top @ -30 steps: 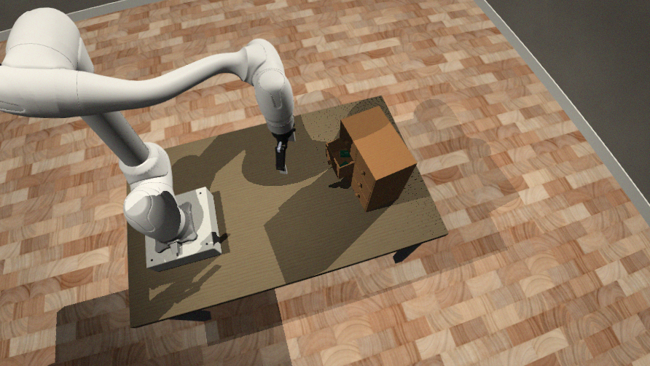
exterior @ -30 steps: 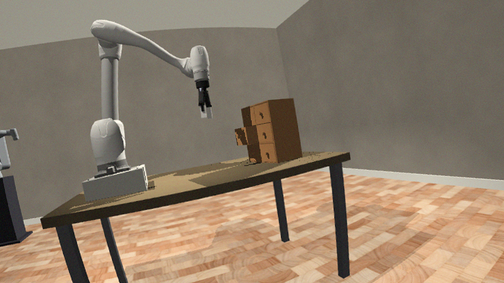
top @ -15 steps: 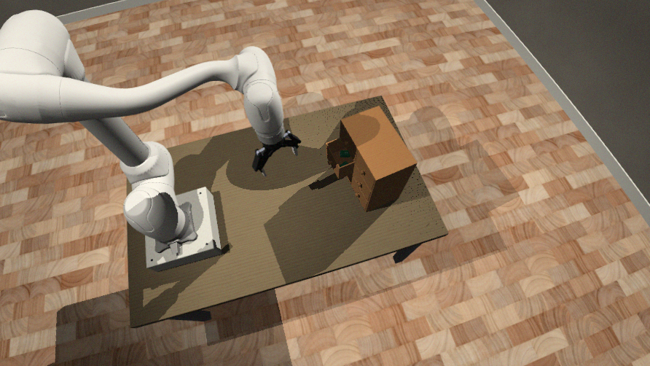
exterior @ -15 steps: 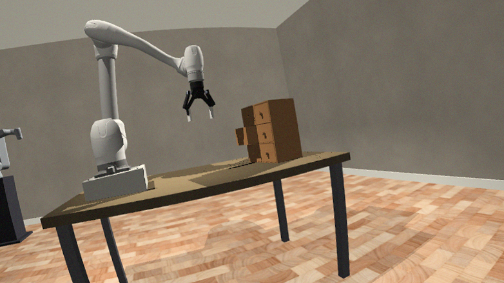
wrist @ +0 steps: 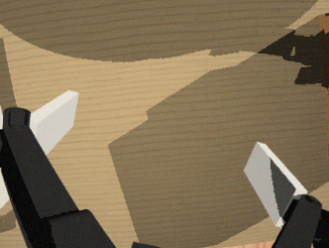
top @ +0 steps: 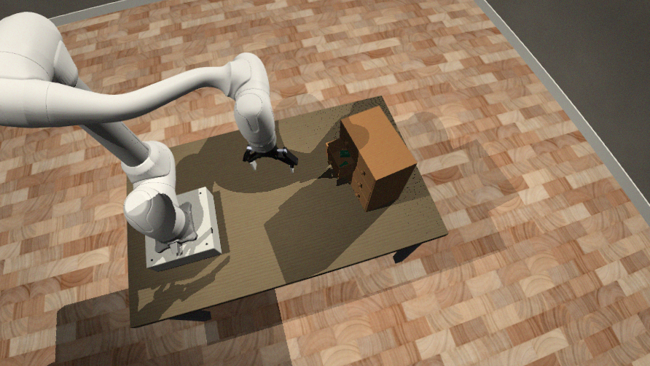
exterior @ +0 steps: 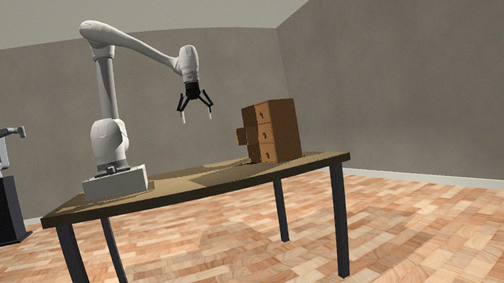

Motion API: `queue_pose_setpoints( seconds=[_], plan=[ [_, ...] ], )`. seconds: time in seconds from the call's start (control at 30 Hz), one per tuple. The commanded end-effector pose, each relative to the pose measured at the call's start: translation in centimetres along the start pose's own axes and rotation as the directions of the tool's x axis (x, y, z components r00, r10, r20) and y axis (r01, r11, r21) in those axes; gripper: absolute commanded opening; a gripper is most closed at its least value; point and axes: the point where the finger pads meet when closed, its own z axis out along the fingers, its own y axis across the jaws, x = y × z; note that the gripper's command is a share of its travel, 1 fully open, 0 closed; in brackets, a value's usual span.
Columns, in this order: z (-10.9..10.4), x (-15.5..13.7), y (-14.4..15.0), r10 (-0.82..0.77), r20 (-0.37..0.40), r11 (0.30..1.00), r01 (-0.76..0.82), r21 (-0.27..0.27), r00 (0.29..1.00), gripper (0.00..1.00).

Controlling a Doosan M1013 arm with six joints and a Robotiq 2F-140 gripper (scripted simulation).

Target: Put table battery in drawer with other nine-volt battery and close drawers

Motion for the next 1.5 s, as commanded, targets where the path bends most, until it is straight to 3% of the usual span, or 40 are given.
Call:
queue_pose_setpoints(
  seconds=[0.0, 0.07, 0.1, 0.23, 0.43, 0.57, 0.63, 0.77, 1.13, 1.47],
  plan=[
    [0.1, -0.3, -0.3, 0.275, 0.015, 0.961, -0.275, -0.016, 0.961, 1.00],
    [0.1, -0.3, -0.3, 0.275, 0.015, 0.961, -0.275, -0.016, 0.961, 1.00],
    [0.1, -0.3, -0.4, 0.413, 0.012, 0.911, -0.413, -0.020, 0.911, 1.00],
    [0.1, -0.4, -0.4, 0.567, 0.010, 0.824, -0.566, -0.026, 0.824, 1.00],
    [0.2, -0.3, -0.3, 0.781, 0.007, 0.625, -0.780, -0.047, 0.625, 1.00],
    [0.6, -0.1, 0.1, 0.873, -0.037, 0.483, -0.873, -0.074, 0.486, 1.00],
    [0.6, -0.1, 0.1, 0.873, -0.037, 0.483, -0.873, -0.074, 0.486, 1.00],
    [1.4, 0.2, 0.8, 0.863, -0.130, 0.483, -0.873, -0.074, 0.488, 1.00],
    [5.1, 1.7, 4.1, 0.715, -0.542, 0.484, -0.872, -0.073, 0.441, 1.00],
    [6.2, 2.1, 5.0, 0.642, -0.647, 0.483, -0.873, -0.074, 0.410, 1.00]
  ],
)
